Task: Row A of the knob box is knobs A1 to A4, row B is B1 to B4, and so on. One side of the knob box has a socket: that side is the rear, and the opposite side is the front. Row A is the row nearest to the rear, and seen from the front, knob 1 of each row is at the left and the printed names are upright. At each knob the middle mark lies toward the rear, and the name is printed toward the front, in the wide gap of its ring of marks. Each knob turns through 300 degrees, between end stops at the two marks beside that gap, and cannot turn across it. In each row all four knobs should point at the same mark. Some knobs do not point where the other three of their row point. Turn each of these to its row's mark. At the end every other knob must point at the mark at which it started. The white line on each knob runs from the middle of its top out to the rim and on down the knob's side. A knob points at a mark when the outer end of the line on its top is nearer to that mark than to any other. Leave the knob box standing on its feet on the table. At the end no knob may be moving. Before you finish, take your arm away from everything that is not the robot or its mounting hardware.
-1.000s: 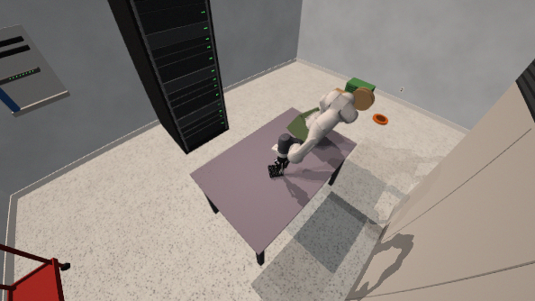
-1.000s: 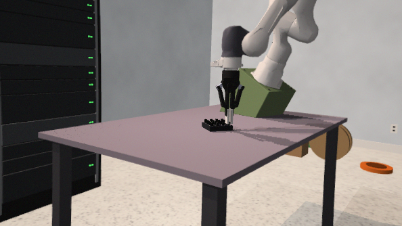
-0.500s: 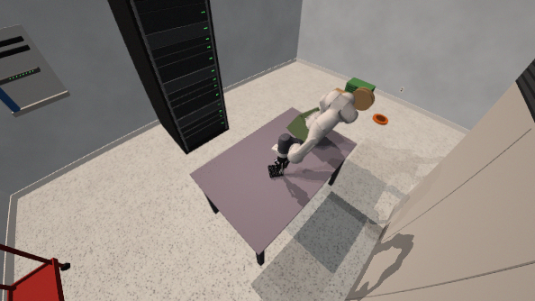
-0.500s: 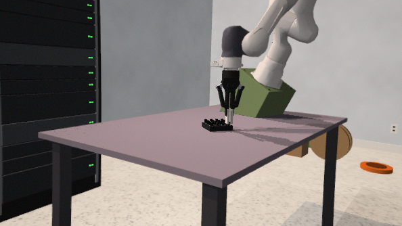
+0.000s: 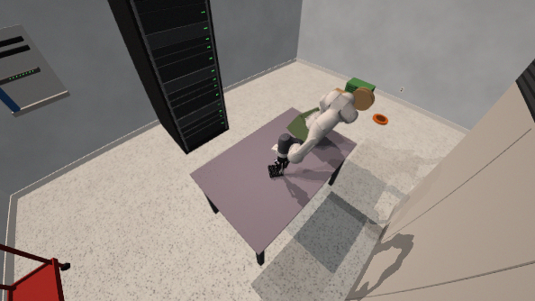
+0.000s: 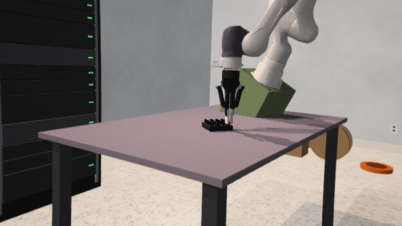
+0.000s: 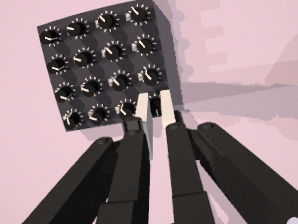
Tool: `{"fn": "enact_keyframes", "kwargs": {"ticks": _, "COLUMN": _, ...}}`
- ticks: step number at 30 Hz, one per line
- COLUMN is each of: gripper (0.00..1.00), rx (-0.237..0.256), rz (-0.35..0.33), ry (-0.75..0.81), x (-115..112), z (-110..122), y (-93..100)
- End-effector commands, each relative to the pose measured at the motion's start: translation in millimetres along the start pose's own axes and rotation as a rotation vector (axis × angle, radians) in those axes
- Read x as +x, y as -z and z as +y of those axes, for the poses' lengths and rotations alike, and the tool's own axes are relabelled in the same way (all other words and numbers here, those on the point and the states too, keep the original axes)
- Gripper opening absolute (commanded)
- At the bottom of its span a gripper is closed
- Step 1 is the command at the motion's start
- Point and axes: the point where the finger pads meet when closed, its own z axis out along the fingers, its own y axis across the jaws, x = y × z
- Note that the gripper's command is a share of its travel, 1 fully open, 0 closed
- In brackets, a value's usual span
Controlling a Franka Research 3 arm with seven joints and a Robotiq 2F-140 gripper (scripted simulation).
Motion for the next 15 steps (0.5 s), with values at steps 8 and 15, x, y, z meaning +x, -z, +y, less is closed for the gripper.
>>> {"fn": "enact_keyframes", "kwargs": {"ticks": 8, "gripper": 0.05, "rx": 0.001, "rz": 0.000, "ry": 0.104, "x": -0.7, "z": -0.1, "y": -0.7}}
{"fn": "enact_keyframes", "kwargs": {"ticks": 15, "gripper": 0.05, "rx": 0.001, "rz": 0.000, "ry": 0.192, "x": -0.7, "z": -0.1, "y": -0.7}}
